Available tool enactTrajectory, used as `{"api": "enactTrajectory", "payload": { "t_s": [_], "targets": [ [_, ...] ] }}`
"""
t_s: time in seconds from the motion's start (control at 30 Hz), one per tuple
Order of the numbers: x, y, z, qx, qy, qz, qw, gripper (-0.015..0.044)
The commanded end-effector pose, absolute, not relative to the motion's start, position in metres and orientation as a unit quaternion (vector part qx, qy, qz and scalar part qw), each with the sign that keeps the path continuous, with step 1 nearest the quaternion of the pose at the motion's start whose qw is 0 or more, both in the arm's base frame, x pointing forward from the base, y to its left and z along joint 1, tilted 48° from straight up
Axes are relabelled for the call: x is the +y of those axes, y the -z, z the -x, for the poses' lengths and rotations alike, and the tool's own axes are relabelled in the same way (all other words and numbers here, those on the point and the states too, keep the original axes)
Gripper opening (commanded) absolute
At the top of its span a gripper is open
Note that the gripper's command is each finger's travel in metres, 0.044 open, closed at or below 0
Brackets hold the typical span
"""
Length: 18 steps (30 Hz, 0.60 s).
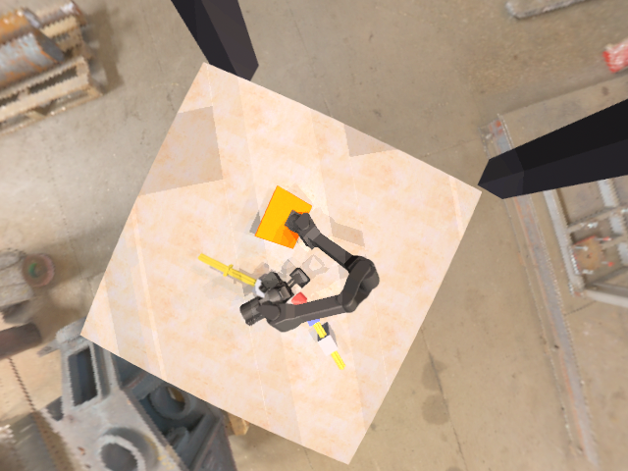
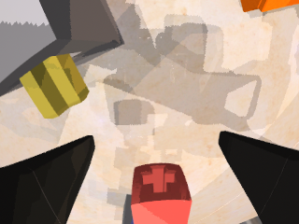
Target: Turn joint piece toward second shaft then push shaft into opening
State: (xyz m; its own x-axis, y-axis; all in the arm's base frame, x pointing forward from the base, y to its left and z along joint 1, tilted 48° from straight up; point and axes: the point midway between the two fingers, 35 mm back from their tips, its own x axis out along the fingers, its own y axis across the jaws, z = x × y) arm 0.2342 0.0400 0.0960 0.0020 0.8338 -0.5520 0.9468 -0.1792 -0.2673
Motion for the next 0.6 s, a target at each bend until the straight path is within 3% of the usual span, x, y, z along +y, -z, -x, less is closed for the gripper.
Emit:
{"api": "enactTrajectory", "payload": {
  "t_s": [0.0,0.57],
  "targets": [
    [0.051,-0.108,-0.240,0.634,0.308,-0.703,0.094,0.0440],
    [0.078,-0.116,-0.247,0.635,0.306,-0.703,0.093,0.0440]
  ]
}}
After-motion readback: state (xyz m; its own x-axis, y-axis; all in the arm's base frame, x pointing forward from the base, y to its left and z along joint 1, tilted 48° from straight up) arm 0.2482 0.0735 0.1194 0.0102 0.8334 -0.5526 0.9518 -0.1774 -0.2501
